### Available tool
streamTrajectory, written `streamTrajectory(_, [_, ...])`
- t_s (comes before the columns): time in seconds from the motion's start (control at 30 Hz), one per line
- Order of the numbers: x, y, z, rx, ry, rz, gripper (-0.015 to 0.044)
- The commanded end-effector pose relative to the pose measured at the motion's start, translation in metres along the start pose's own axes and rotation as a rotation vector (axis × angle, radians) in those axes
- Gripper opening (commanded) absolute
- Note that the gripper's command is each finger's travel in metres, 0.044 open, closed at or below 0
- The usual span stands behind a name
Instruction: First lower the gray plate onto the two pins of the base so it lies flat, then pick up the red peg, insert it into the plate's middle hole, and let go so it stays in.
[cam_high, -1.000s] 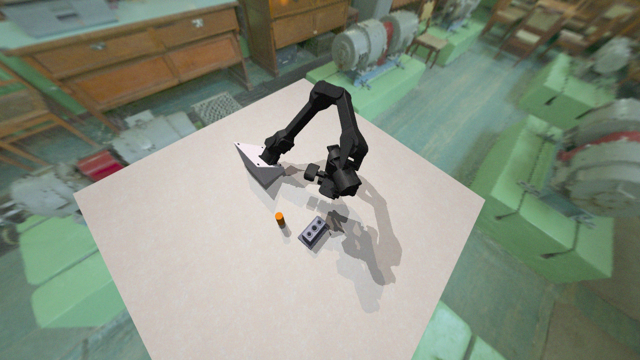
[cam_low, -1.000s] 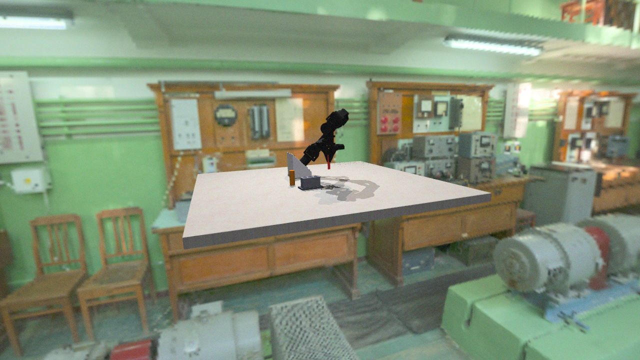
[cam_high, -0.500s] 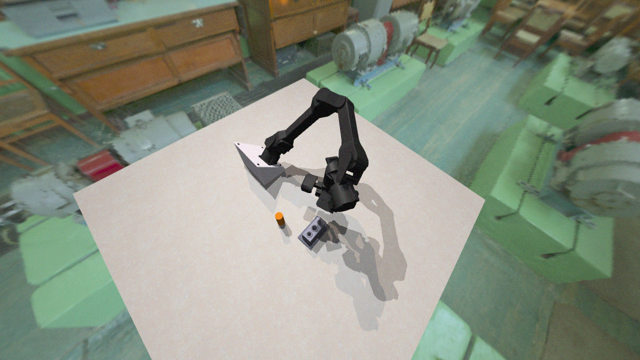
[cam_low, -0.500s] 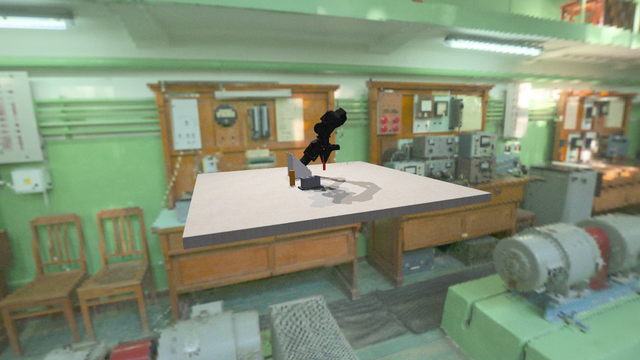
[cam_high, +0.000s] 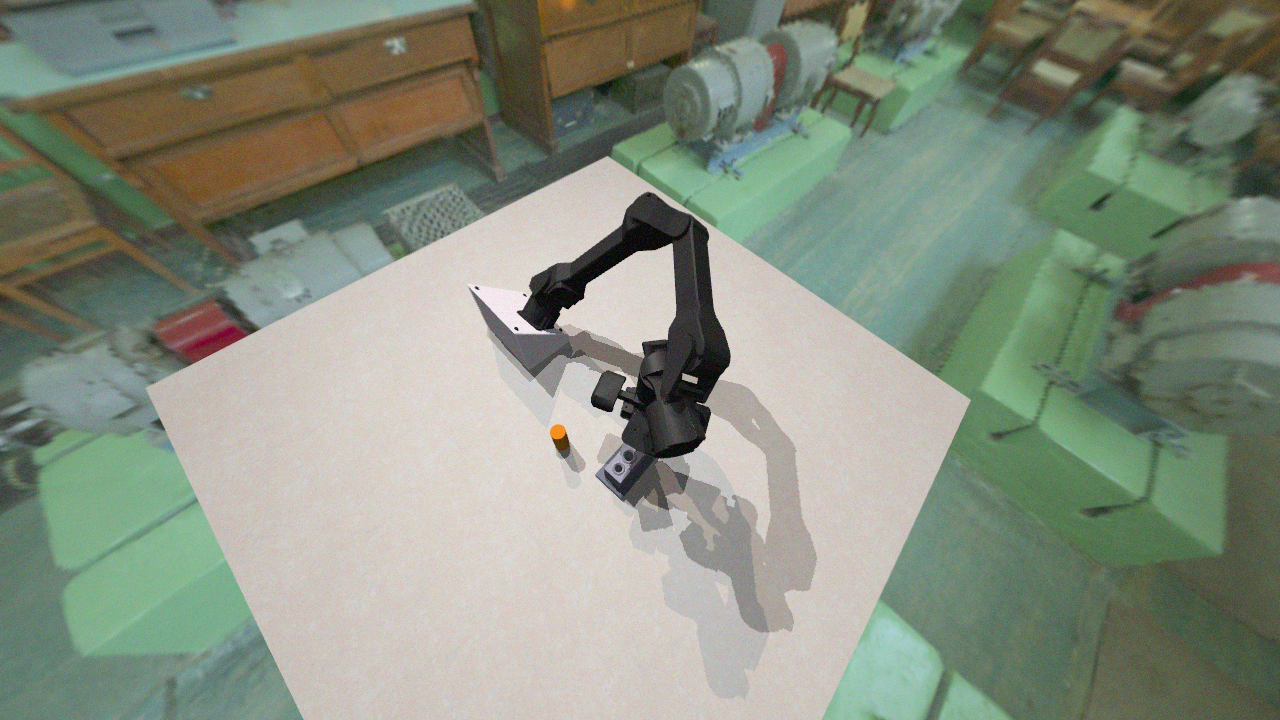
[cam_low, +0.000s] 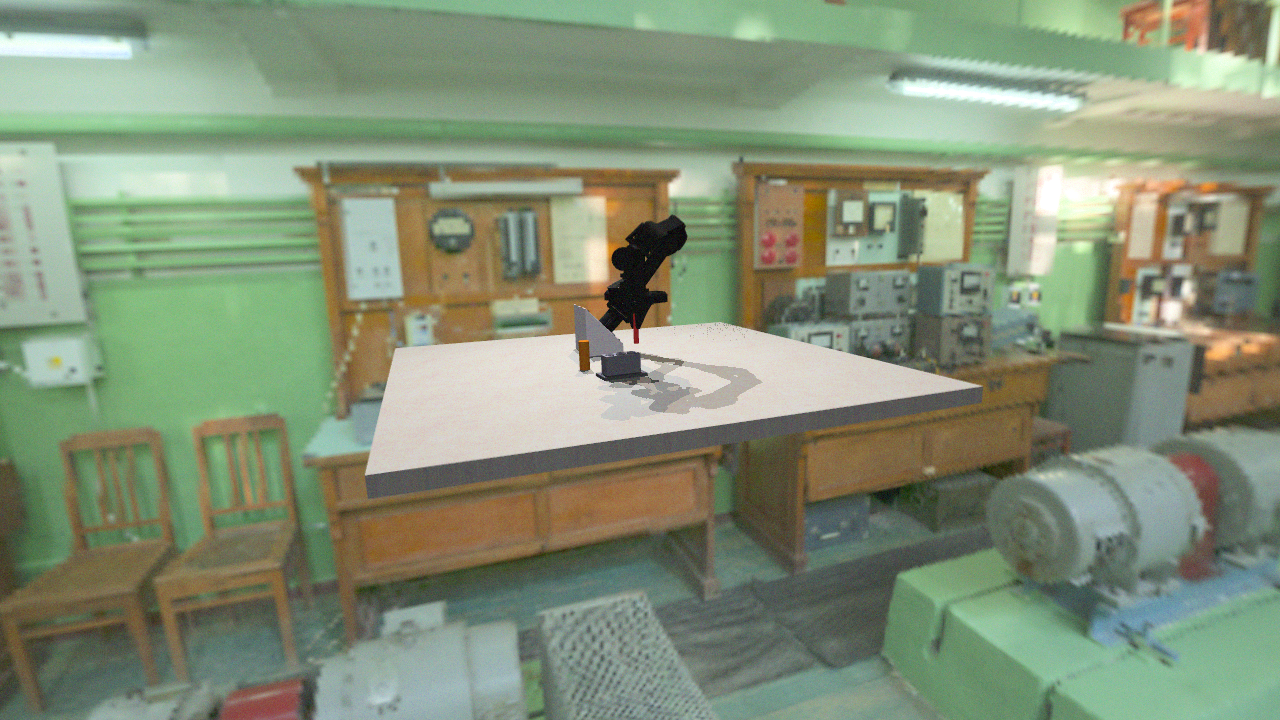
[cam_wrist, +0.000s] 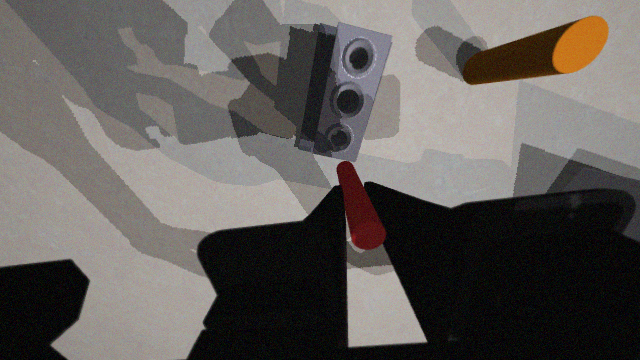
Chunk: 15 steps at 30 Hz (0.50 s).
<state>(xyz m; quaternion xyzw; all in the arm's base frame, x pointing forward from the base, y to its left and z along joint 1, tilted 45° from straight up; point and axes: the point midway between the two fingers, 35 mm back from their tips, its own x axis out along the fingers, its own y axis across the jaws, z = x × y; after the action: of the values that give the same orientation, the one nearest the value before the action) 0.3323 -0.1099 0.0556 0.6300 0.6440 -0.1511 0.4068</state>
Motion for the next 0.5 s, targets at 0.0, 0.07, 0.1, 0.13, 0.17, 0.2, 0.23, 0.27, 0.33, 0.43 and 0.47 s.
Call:
streamTrajectory(0.0, [0.002, -0.003, 0.018, 0.001, 0.001, -0.001, 0.0000])
streamTrajectory(0.07, [0.003, -0.004, 0.025, 0.000, 0.001, -0.002, 0.0000])
streamTrajectory(0.1, [0.004, -0.004, 0.028, -0.001, 0.001, -0.003, 0.0000])
streamTrajectory(0.13, [0.004, -0.005, 0.031, -0.001, 0.001, -0.003, 0.0000])
streamTrajectory(0.17, [0.004, -0.006, 0.034, -0.001, 0.001, -0.003, 0.0000])
streamTrajectory(0.2, [0.005, -0.006, 0.037, -0.001, 0.002, -0.003, 0.0000])
streamTrajectory(0.23, [0.005, -0.007, 0.040, -0.001, 0.002, -0.002, 0.0000])
streamTrajectory(0.27, [0.006, -0.007, 0.043, -0.001, 0.003, -0.002, 0.0000])
streamTrajectory(0.33, [0.007, -0.008, 0.049, -0.001, 0.004, -0.001, 0.0000])
streamTrajectory(0.43, [0.007, -0.008, 0.051, 0.000, 0.004, 0.000, 0.0000])
streamTrajectory(0.47, [0.007, -0.008, 0.051, 0.000, 0.004, 0.000, 0.0000])
